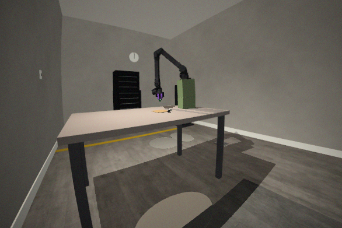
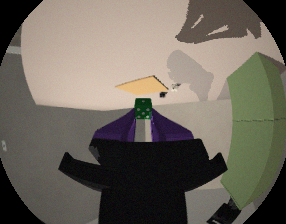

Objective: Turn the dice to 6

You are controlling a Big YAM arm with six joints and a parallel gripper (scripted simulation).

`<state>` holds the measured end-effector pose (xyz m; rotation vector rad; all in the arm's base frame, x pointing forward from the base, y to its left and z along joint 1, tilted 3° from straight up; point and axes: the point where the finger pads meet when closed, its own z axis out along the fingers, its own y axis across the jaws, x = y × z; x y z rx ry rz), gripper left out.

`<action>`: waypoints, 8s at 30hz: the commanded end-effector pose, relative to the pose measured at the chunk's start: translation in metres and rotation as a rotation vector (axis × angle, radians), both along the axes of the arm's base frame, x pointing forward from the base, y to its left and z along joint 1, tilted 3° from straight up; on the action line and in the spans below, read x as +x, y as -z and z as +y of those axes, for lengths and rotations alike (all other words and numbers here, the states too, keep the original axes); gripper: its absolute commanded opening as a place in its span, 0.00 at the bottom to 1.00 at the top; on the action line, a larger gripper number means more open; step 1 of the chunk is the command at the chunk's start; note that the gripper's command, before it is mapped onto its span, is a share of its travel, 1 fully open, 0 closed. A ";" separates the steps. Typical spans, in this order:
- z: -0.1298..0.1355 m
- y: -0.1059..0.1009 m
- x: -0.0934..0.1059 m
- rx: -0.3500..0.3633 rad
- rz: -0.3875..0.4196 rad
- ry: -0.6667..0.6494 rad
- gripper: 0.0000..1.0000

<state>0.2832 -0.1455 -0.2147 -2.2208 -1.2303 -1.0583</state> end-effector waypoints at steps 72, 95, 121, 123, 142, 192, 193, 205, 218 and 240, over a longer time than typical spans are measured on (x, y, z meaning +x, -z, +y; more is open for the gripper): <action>0.008 0.077 0.001 -0.003 -0.021 -0.064 0.14; 0.005 0.088 0.005 -0.011 -0.027 -0.065 0.14; 0.008 0.091 0.003 -0.004 -0.021 -0.065 0.14; 0.008 0.091 0.003 -0.004 -0.021 -0.065 0.14; 0.008 0.091 0.003 -0.004 -0.021 -0.065 0.14; 0.006 0.091 0.004 -0.007 -0.023 -0.065 0.14; 0.006 0.091 0.004 -0.007 -0.023 -0.065 0.14; 0.006 0.091 0.004 -0.007 -0.023 -0.065 0.14; 0.006 0.091 0.004 -0.007 -0.023 -0.065 0.30; 0.006 0.091 0.004 -0.007 -0.023 -0.065 0.33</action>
